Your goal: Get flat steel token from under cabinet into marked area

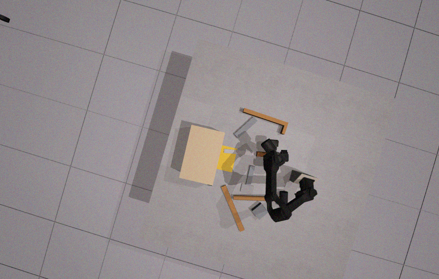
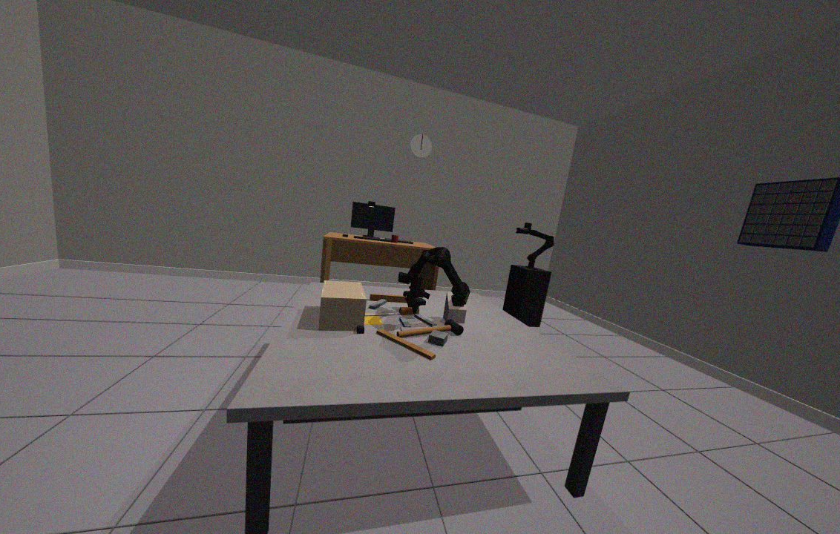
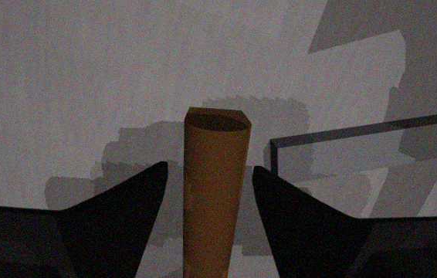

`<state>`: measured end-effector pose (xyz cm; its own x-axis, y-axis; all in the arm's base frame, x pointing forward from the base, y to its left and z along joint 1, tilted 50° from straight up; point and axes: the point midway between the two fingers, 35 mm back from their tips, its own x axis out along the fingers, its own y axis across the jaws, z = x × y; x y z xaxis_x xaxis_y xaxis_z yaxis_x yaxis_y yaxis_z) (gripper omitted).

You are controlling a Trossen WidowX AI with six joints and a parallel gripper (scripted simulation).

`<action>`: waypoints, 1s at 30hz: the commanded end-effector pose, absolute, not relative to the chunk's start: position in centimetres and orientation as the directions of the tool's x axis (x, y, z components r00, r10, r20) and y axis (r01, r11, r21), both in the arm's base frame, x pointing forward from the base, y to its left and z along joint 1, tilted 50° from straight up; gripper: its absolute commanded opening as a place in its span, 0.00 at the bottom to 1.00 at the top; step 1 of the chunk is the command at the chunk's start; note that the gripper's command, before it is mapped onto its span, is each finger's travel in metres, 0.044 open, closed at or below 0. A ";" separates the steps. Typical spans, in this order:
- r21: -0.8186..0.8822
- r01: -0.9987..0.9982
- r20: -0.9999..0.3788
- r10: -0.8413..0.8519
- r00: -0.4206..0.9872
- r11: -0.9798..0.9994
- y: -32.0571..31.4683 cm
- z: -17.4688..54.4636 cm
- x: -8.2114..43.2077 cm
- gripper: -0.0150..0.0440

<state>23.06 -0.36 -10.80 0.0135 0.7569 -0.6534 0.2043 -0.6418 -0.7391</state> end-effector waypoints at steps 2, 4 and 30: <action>-0.738 0.204 -0.654 0.756 0.017 -0.643 -0.4 -10.8 23.1 0.71; -0.738 0.204 -0.654 0.756 0.017 -0.643 -0.4 -10.8 23.1 0.71; -0.734 0.211 -0.657 0.754 0.019 -0.645 -0.4 -10.9 23.1 0.25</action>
<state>23.04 -0.32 -10.91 0.0184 0.7548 -0.6557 0.2102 -0.6441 -0.7355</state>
